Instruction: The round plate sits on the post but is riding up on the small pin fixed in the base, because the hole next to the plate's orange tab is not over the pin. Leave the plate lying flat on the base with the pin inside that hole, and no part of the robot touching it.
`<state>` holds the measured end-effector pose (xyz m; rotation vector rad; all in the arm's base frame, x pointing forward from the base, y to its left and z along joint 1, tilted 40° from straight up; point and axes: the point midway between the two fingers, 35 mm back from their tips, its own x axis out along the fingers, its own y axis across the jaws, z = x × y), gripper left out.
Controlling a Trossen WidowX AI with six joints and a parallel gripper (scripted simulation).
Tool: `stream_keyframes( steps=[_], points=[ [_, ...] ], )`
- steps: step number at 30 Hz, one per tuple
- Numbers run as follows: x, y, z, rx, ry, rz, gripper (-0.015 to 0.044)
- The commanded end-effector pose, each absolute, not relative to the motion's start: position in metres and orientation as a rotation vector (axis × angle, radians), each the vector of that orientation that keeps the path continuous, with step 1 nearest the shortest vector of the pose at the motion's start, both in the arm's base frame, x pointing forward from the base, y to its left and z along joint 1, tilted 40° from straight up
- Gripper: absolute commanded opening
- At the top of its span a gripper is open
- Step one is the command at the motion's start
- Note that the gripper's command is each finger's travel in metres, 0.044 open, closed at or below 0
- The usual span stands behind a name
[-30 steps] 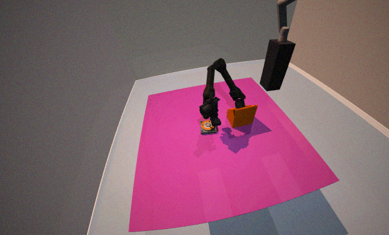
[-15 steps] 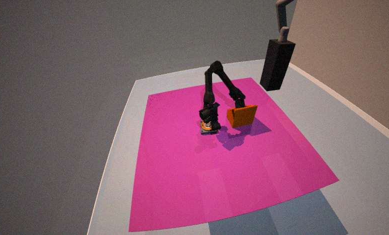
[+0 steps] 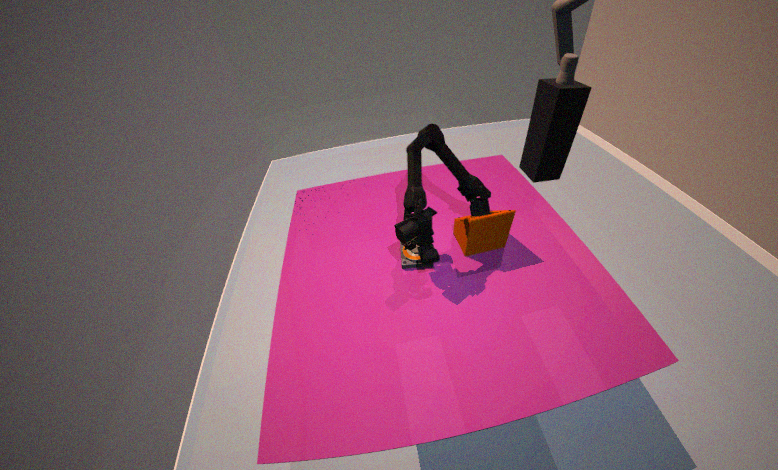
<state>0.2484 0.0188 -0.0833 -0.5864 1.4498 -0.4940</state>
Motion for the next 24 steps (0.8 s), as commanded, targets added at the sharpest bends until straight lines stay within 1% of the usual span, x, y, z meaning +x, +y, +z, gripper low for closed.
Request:
stream_keyframes(
  steps=[1, 24],
  points=[
    [0.254, 0.021, -0.083, -0.580, 1.441, -0.496, 0.0000],
    [0.267, 0.025, -0.085, -0.580, 1.441, -0.496, 0.0000]
  ],
)
